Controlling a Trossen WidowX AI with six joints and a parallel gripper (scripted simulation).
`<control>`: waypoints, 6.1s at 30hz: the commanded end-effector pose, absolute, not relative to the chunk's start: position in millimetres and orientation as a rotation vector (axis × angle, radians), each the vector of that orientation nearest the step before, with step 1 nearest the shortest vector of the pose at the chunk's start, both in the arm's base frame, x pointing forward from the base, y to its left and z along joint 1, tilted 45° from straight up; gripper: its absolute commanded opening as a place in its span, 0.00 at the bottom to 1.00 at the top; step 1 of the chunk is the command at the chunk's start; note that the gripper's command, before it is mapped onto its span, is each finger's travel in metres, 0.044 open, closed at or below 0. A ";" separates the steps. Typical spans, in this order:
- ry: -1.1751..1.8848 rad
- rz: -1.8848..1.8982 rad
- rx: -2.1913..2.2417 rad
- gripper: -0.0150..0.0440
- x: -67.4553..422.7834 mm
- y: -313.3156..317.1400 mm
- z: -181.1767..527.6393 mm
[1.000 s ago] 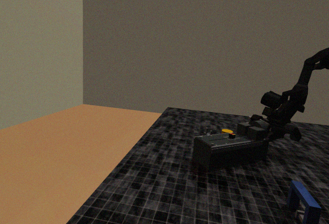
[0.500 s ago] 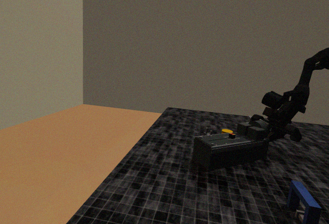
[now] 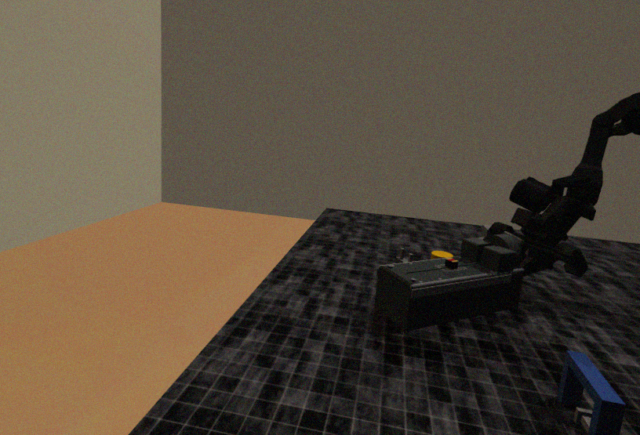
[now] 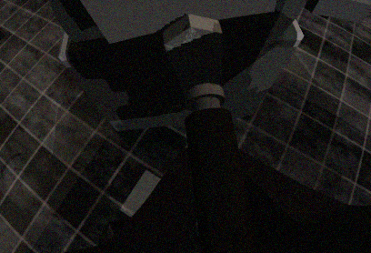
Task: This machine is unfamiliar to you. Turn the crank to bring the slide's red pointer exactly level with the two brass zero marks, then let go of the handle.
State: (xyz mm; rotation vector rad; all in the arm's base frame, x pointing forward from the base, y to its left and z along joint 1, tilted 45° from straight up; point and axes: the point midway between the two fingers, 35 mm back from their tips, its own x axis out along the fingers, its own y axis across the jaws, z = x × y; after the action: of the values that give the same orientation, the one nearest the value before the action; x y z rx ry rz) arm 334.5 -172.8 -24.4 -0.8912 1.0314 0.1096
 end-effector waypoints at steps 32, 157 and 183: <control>1.048 0.131 -0.883 0.25 329.1 -166.5 -31.7; 1.048 0.131 -0.887 0.25 321.7 -138.5 -27.7; 1.048 0.133 -0.885 1.00 327.3 -114.6 -3.7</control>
State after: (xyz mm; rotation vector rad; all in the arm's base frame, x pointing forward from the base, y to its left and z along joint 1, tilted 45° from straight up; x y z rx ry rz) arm 324.2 -122.7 -13.2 -0.8850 1.0540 0.1380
